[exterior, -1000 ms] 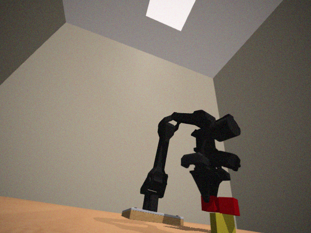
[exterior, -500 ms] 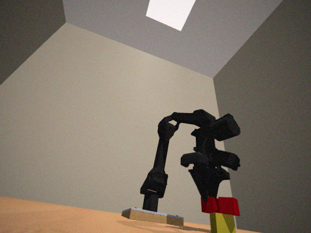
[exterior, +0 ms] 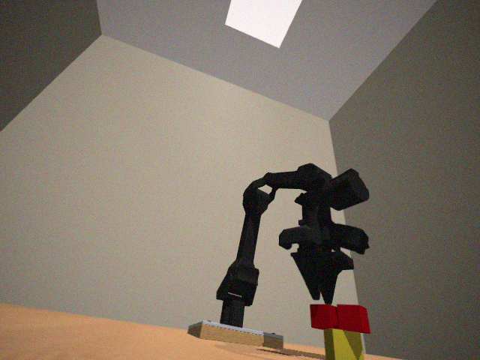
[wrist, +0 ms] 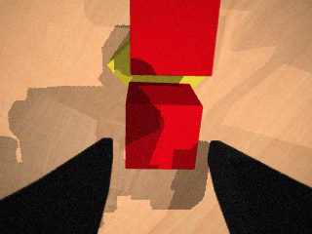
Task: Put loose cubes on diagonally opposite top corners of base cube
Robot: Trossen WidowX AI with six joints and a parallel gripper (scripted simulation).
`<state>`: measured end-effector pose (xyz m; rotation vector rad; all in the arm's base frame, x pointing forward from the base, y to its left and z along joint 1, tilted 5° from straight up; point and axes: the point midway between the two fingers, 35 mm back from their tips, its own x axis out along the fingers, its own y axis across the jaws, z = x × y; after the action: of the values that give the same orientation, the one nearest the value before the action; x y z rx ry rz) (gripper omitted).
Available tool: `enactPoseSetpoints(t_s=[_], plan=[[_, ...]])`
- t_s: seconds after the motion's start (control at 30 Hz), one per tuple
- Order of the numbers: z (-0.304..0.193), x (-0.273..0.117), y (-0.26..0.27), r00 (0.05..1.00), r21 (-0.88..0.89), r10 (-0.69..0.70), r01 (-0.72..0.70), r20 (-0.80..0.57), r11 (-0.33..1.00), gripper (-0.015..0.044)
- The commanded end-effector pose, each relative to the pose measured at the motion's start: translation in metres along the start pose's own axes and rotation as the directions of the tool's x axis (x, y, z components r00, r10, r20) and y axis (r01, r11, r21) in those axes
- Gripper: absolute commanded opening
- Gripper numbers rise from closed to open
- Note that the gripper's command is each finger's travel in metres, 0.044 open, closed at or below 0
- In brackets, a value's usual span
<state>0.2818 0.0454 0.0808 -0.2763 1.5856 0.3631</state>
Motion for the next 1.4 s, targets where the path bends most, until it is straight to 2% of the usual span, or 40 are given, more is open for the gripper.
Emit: enactPoseSetpoints(t_s=[0.0, 1.3, 1.37], plan=[[0.001, -0.008, 0.0, 1.0, -0.004, -0.003, 0.003, 0.01, 1.0, 0.0205], [0.001, -0.045, 0.0, 1.0, -0.004, -0.003, 0.003, 0.01, 1.0, 0.0205], [0.001, -0.047, 0.0, 1.0, -0.002, -0.002, 0.002, 0.007, 1.0, 0.0258]])
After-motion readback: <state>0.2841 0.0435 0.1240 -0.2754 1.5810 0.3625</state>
